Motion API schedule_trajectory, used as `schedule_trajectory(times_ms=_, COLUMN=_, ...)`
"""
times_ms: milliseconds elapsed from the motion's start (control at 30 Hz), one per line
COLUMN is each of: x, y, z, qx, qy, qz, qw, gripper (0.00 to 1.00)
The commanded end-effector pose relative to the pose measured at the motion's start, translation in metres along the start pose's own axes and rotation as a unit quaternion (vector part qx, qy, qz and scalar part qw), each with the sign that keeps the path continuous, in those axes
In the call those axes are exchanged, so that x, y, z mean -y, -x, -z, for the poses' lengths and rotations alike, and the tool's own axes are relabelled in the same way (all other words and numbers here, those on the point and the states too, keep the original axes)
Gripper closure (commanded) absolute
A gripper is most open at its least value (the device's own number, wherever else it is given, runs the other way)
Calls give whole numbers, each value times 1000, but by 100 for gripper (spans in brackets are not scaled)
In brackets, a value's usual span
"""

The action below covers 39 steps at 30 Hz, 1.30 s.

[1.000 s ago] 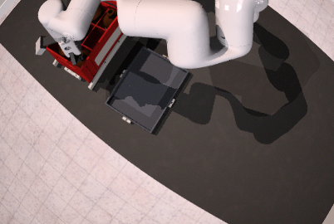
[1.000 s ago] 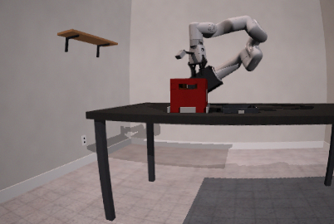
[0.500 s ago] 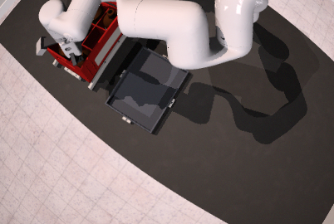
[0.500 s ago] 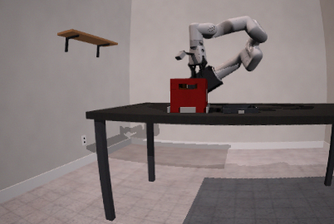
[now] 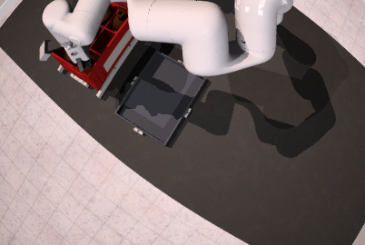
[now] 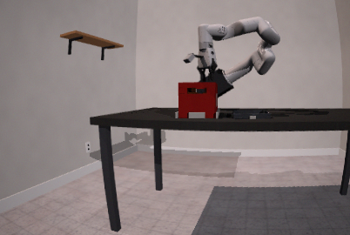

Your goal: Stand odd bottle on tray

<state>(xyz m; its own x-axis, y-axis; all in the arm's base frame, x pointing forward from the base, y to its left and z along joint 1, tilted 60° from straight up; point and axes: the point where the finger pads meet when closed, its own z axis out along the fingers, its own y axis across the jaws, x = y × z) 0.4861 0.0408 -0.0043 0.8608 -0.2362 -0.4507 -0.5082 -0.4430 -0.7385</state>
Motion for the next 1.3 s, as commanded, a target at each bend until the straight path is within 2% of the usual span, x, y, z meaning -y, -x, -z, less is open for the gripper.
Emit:
schedule_trajectory(times_ms=0, x=1, y=-1, z=2, qx=-2, qy=0, qz=1, qw=1000, gripper=35)
schedule_trajectory(times_ms=1267, x=1, y=-2, z=-2, qx=-2, qy=0, qz=1, qw=1000, gripper=35)
